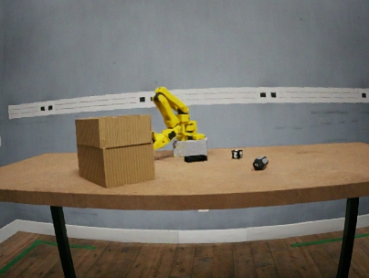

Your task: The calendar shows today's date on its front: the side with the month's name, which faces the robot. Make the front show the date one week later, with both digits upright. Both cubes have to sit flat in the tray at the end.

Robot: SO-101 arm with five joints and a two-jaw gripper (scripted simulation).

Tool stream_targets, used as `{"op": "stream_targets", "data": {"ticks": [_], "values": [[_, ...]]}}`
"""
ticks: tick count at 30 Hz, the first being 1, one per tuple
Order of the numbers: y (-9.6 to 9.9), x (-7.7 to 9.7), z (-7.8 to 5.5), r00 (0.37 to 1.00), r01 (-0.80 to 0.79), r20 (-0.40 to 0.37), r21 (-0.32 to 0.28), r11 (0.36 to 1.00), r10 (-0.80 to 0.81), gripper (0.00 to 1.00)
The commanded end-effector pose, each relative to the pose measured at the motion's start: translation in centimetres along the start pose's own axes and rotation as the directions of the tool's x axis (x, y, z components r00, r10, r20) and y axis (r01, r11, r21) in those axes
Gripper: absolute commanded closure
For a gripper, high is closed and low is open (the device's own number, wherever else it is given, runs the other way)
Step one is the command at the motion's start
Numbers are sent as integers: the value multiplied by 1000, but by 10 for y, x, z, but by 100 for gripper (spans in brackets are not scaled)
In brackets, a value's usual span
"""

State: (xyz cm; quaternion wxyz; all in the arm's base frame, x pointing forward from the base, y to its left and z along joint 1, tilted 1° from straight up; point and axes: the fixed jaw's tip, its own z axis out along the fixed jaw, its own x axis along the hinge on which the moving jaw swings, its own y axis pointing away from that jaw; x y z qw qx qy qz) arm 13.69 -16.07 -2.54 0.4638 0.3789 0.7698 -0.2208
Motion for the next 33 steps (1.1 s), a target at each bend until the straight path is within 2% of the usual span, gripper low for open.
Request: {"op": "stream_targets", "data": {"ticks": [1, 16, 20, 26, 28, 33], "values": [[-2, -5, -30, 998, -10, -54, 11, 1000, 10, 64], [-2, -8, -30, 999, -10, -36, 10, 1000, 10, 64], [-2, -21, -28, 1000, -10, 28, 9, 1000, 9, 64], [-2, -54, -27, 981, -9, 195, 6, 1000, 8, 65], [-2, -54, -27, 981, -9, 195, 6, 1000, 8, 65], [-1, -66, -24, 964, -7, 267, 3, 1000, 6, 65]]}}
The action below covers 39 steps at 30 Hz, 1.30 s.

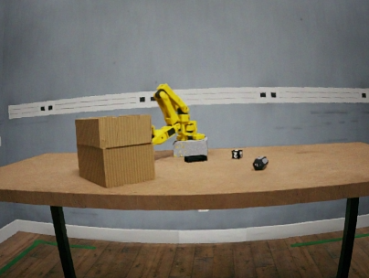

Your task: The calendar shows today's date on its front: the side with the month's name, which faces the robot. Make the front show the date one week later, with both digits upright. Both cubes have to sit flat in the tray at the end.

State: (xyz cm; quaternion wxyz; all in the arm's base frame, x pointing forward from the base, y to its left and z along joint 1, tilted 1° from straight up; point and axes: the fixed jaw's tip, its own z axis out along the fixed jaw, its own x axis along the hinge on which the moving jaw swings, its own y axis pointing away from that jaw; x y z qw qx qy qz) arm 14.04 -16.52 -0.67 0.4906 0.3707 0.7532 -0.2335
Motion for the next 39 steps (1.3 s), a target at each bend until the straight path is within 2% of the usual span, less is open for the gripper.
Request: {"op": "stream_targets", "data": {"ticks": [1, 10, 12, 13, 14, 29, 39], "values": [[-1, -51, -17, 978, -6, 211, 4, 1000, 5, 65], [-1, -76, -23, 946, -6, 323, 3, 1000, 5, 65], [-1, -76, -23, 946, -6, 323, 3, 1000, 5, 65], [-1, -85, -26, 933, -8, 361, 3, 1000, 6, 65], [-1, -86, -27, 930, -8, 368, 4, 1000, 6, 65], [-1, -87, -22, 934, -6, 357, 3, 1000, 5, 65], [-1, -83, -6, 957, -2, 290, 2, 1000, 2, 65]]}}
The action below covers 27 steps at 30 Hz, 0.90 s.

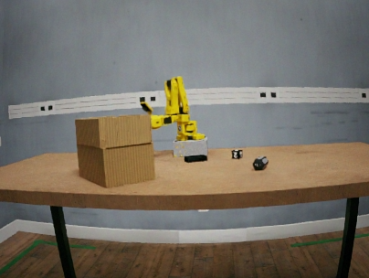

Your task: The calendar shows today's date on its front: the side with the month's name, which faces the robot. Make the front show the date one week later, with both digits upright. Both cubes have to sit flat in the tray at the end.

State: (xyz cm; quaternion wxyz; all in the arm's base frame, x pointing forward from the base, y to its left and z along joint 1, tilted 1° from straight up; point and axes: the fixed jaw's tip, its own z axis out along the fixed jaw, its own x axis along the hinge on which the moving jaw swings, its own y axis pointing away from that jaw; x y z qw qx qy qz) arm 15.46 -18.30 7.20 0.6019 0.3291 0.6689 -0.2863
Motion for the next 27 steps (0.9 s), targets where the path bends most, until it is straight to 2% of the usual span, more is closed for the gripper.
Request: {"op": "stream_targets", "data": {"ticks": [1, 5, 7, 21, 24, 27], "values": [[-2, 1, 8, 1000, 0, -26, 7, 1000, 1, 65], [-1, 6, 16, 997, 2, -72, 5, 1000, -2, 65], [-1, 6, 16, 997, 2, -72, 5, 1000, -2, 65], [1, 17, 47, 959, 13, -282, -5, 1000, -14, 65], [2, 17, 49, 954, 14, -299, -6, 1000, -15, 65], [2, 17, 54, 937, 16, -350, -9, 1000, -19, 65]]}}
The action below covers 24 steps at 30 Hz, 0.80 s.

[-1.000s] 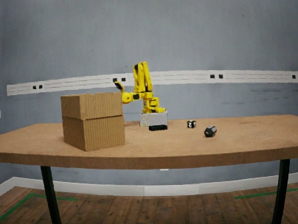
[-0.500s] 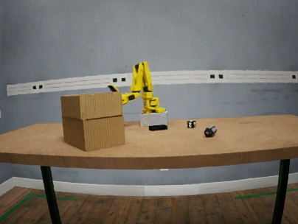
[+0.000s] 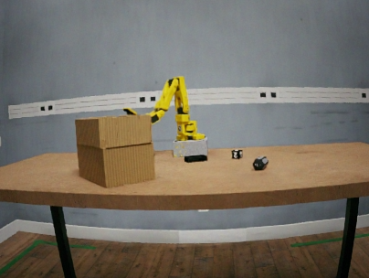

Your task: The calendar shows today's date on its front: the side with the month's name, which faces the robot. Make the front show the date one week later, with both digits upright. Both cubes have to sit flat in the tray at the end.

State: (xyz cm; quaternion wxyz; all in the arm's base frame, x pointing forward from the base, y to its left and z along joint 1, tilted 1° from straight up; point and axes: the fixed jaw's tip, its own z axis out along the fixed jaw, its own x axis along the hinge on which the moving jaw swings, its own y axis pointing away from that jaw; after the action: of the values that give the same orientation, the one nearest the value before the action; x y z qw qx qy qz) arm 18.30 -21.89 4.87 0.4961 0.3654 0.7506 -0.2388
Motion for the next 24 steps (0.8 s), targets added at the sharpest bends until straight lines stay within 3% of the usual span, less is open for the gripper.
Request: {"op": "stream_targets", "data": {"ticks": [1, 12, 14, 24], "values": [[3, -3, 6, 996, 11, -83, -9, 1000, -12, 65], [6, -13, 9, 959, 24, -281, -21, 999, -29, 65], [6, -13, 9, 959, 24, -281, -21, 999, -29, 65], [8, -25, -5, 900, 33, -433, -33, 999, -44, 65]]}}
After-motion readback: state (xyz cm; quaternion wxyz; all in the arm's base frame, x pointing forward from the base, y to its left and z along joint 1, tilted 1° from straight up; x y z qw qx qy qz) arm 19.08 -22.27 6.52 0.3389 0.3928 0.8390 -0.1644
